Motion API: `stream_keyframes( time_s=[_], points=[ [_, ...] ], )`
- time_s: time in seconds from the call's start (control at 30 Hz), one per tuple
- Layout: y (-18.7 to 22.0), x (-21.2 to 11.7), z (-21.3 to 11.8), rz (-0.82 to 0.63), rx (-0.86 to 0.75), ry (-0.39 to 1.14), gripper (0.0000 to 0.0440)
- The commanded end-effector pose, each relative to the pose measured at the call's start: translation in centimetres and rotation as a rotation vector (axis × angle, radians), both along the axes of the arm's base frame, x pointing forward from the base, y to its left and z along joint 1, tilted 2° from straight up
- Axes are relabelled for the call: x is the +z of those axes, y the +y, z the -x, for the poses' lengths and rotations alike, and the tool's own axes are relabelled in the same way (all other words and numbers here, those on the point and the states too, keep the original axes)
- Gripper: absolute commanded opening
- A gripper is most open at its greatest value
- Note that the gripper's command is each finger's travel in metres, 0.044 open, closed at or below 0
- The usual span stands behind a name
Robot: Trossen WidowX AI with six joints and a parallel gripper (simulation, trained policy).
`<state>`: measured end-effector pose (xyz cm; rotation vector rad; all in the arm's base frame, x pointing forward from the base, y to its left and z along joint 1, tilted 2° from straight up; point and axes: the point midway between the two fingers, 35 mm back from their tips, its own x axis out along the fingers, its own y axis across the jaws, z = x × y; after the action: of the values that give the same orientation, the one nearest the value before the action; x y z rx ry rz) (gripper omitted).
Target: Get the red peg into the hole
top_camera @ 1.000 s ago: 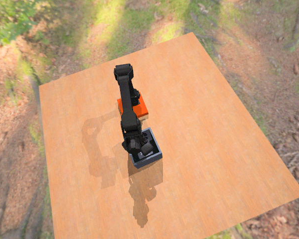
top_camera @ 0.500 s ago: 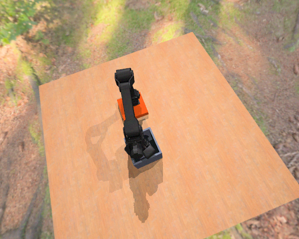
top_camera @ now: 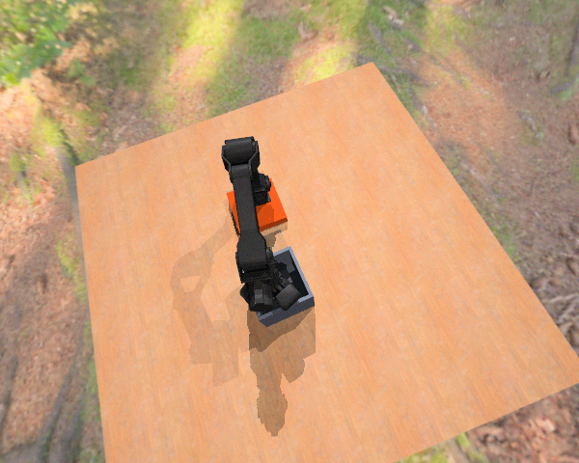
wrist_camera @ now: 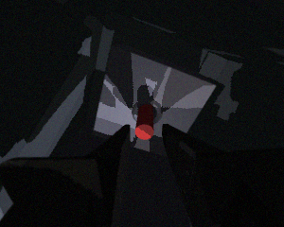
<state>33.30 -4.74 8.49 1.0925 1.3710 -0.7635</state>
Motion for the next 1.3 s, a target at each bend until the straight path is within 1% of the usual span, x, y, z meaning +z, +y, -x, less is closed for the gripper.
stream_keyframes(
  time_s=[0.0, 0.37, 0.47, 0.77, 1.27],
  points=[
    [-0.1, 0.2, -0.6, -0.038, 0.007, -0.003, 0.0133],
    [-0.4, 3.2, -2.0, -0.119, 0.000, -0.071, 0.0146],
    [-0.4, 3.9, -2.3, -0.150, -0.001, -0.093, 0.0171],
    [-0.5, 5.4, -3.0, -0.228, -0.009, -0.133, 0.0230],
    [-1.5, 6.3, -4.3, -0.265, 0.019, -0.187, 0.0215]
  ],
)
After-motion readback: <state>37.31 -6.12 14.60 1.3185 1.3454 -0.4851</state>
